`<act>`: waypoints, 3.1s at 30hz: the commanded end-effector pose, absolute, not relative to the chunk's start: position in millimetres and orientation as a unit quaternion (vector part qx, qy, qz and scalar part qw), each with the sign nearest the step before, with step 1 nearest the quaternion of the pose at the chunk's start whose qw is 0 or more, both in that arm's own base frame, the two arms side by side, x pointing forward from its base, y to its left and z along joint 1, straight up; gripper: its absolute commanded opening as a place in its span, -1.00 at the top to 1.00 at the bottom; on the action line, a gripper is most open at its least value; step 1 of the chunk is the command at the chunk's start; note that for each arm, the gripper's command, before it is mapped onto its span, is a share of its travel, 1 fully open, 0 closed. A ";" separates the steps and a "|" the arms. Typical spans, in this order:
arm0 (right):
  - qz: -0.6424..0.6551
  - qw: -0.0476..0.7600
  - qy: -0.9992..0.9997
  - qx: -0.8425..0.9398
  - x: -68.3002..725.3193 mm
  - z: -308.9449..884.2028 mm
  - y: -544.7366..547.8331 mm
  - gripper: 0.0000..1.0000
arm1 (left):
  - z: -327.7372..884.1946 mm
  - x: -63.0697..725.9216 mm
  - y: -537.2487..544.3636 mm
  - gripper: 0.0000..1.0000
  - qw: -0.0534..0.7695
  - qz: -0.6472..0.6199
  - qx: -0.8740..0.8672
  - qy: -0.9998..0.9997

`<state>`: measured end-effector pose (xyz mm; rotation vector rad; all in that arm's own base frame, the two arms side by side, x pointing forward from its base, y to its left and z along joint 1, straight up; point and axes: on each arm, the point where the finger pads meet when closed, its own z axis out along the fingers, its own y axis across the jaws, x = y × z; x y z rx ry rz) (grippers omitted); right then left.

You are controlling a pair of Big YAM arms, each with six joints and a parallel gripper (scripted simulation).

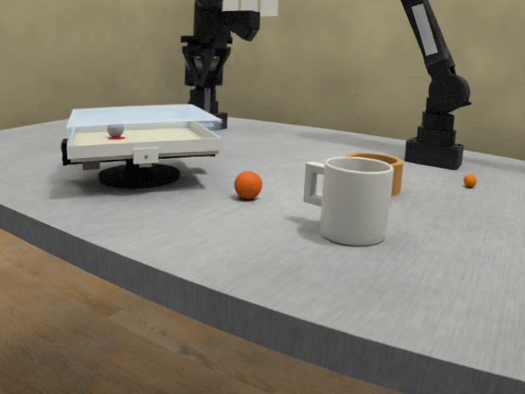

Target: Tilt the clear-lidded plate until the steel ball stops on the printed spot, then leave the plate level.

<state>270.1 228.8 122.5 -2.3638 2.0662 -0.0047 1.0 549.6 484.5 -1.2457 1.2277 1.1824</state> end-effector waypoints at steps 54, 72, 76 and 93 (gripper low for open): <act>-0.002 0.002 0.660 -0.752 270.2 122.3 212.8 1.00 | 500.5 -5.7 544.9 -1.00 0.497 0.503 -0.503 0.497; -0.002 0.004 0.660 -0.751 271.0 125.2 212.5 1.00 | 500.5 -5.7 544.9 -1.00 0.497 0.503 -0.503 0.497; -0.002 0.003 0.660 -0.751 271.1 125.1 212.4 1.00 | 500.5 -5.7 544.9 -1.00 0.497 0.503 -0.503 0.497; -0.002 0.000 0.660 -0.752 271.9 124.8 213.5 1.00 | 500.5 -5.7 544.9 -1.00 0.497 0.503 -0.503 0.497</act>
